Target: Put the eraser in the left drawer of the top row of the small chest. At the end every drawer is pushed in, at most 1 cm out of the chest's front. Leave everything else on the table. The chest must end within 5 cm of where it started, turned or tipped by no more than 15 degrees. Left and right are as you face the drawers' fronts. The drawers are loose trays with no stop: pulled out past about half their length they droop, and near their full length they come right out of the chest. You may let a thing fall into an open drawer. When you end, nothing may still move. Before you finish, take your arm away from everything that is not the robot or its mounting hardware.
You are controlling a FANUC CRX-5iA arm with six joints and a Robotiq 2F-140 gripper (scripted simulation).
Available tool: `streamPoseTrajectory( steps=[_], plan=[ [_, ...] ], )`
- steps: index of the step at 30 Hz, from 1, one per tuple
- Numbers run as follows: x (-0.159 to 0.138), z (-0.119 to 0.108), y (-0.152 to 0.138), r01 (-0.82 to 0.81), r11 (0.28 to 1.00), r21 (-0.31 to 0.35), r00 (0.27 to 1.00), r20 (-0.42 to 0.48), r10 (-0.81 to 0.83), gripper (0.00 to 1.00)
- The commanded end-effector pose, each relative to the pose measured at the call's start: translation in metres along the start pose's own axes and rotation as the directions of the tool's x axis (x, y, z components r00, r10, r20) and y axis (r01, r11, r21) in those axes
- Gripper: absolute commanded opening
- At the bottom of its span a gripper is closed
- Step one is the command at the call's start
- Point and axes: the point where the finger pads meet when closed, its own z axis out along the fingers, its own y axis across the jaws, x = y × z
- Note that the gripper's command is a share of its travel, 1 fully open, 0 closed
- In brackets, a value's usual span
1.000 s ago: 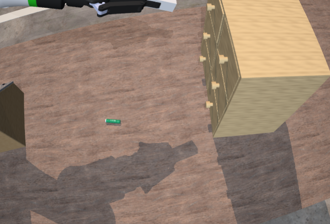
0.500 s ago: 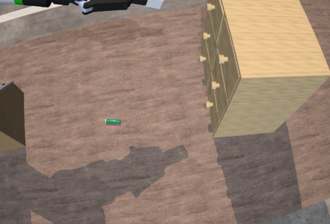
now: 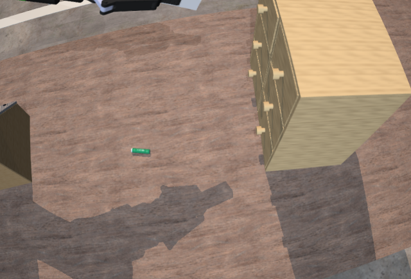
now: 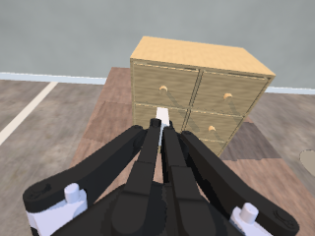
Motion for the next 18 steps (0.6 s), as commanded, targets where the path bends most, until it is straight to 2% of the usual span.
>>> streamPoseTrajectory(
  steps=[1, 8, 13, 15, 18],
  plan=[
    [0.001, -0.003, 0.000, -0.001, 1.000, -0.002, 0.999, 0.036, 0.001, 0.00],
    [0.006, -0.014, 0.000, -0.001, 1.000, -0.002, 0.991, 0.135, 0.001, 0.00],
    [0.012, -0.030, 0.000, -0.001, 1.000, -0.002, 0.962, 0.274, 0.002, 0.00],
    [0.012, -0.030, 0.000, -0.001, 1.000, -0.002, 0.962, 0.274, 0.002, 0.00],
    [0.017, -0.041, 0.000, -0.001, 1.000, -0.003, 0.926, 0.377, 0.002, 0.00]
  ],
)
